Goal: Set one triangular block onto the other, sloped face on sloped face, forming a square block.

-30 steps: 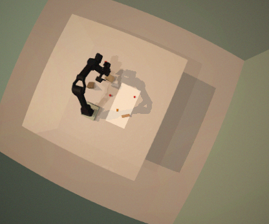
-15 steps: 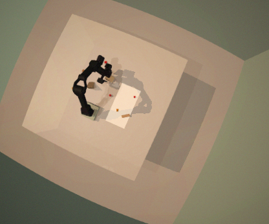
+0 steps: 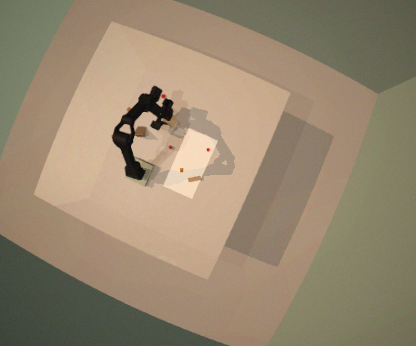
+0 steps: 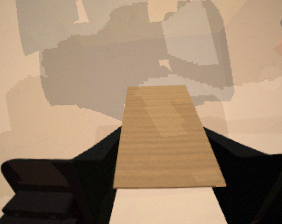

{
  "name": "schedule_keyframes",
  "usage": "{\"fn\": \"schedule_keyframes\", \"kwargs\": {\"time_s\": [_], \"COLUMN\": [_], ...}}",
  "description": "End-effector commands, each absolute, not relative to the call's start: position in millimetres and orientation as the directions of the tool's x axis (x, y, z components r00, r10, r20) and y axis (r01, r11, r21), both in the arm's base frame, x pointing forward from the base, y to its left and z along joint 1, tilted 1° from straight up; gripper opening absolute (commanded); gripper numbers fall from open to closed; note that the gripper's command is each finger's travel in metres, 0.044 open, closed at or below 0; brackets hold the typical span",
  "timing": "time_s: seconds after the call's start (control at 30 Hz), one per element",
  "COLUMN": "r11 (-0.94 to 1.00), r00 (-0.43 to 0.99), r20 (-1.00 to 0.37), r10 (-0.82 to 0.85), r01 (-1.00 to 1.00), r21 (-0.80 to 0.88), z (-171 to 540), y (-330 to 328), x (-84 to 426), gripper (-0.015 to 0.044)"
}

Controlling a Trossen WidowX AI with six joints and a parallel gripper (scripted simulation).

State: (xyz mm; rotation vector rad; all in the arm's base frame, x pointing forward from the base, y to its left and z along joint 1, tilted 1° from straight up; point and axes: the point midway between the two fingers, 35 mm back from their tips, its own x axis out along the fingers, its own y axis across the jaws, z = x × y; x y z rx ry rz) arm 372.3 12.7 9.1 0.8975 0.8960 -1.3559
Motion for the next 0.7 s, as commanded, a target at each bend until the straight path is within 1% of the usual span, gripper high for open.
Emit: {"fn": "schedule_keyframes", "kwargs": {"time_s": [0.0, 0.23, 0.27, 0.37, 0.67], "r11": [0.02, 0.017, 0.017, 0.017, 0.016], "r00": [0.015, 0.018, 0.018, 0.016, 0.01], "r20": [-0.914, -0.916, -0.916, -0.921, -0.986], "r10": [-0.404, -0.402, -0.402, -0.39, -0.167], "r01": [1.0, 1.0, 1.0, 1.0, 1.0], "r21": [0.008, 0.012, 0.012, 0.01, 0.008], "z": [8, 12, 12, 12, 22], "y": [12, 13, 13, 12, 0], "x": [371, 372, 372, 372, 372], "gripper": [0.0203, 0.0019, 0.0, 0.0, 0.0]}}
